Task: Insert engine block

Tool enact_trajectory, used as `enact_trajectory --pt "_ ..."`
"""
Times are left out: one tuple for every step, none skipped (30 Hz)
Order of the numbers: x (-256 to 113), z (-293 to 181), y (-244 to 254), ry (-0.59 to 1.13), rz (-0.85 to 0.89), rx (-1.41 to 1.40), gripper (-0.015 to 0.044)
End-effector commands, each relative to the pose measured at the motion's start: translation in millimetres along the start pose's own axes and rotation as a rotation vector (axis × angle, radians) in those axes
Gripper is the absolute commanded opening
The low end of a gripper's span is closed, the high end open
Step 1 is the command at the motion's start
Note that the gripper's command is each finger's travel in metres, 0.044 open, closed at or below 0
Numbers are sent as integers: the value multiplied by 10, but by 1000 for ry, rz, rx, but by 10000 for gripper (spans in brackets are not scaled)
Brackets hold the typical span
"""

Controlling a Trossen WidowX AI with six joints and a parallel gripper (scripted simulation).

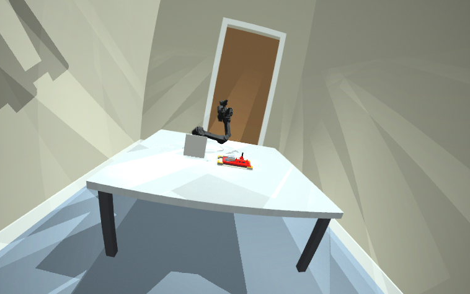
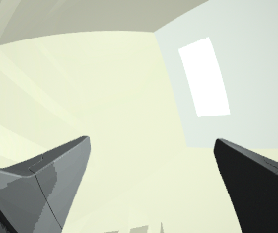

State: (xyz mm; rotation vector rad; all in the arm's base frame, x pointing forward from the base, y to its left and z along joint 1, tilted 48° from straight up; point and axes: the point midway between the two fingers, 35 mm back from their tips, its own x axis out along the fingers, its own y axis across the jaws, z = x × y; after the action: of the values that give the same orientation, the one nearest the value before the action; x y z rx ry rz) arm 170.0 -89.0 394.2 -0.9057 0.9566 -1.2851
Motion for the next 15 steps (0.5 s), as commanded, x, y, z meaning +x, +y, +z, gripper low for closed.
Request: enact_trajectory --pt "0 0 0 0 0 0 426" --pt "-3 -6 -4 -1 2 5 440" --pt "-12 -23 -16 -4 6 19 440" --pt "-25 -51 -34 -9 14 42 440" --pt "-40 -86 -56 -15 24 70 440" --pt "-51 -124 -85 -22 36 96 440" --pt "-56 -167 -126 -31 50 119 440" --pt "-58 -210 -167 -41 64 140 440" --pt "-56 -254 -206 -50 80 161 440" --pt "-52 -298 -244 -59 95 182 440" --pt "-46 -342 -280 -68 111 202 440" --pt "-35 -391 -316 -77 129 225 440" --pt "-22 -440 -351 -86 149 248 440" --pt "-5 -490 -383 -95 168 271 440" --pt "15 -539 -412 -104 188 293 440"
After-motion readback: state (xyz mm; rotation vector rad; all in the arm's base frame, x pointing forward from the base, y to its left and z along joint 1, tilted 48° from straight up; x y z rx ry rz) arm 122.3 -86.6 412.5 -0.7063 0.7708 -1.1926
